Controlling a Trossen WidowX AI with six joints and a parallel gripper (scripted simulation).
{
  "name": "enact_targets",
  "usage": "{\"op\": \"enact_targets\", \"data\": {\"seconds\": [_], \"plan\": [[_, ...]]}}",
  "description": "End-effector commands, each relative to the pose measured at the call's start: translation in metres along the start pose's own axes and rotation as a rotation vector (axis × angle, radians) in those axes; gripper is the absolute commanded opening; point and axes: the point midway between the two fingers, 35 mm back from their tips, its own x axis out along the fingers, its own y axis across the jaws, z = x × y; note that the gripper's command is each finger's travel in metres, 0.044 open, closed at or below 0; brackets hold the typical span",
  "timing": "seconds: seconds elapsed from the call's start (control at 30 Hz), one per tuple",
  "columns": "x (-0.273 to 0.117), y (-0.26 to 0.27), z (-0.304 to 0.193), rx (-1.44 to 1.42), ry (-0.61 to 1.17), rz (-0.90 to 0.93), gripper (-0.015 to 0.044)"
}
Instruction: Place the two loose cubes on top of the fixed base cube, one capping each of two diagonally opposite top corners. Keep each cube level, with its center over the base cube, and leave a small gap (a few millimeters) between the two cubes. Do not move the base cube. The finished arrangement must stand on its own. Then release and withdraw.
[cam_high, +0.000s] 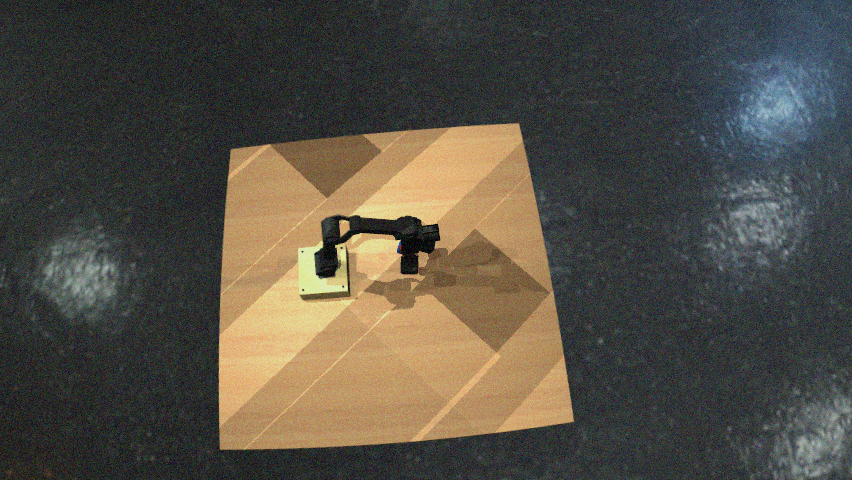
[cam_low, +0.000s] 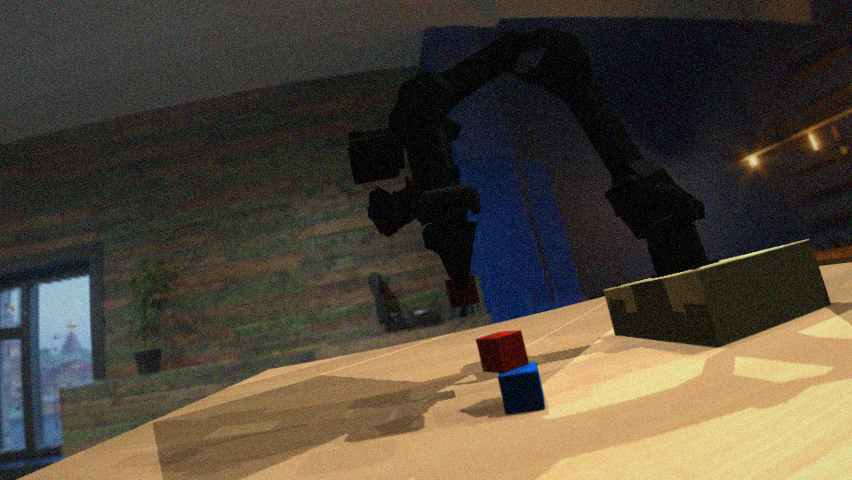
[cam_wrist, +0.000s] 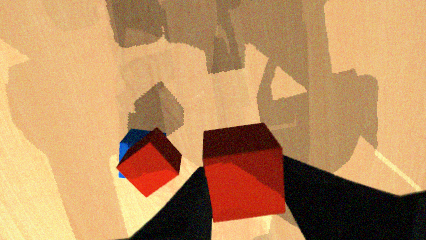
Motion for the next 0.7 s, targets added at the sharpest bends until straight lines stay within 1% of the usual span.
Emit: {"op": "enact_targets", "data": {"seconds": [0.0,0.67], "plan": [[-0.001,0.009,-0.002,0.096,-0.006,0.004,0.0105],[0.002,0.058,-0.019,0.63,-0.002,0.008,0.0105]]}}
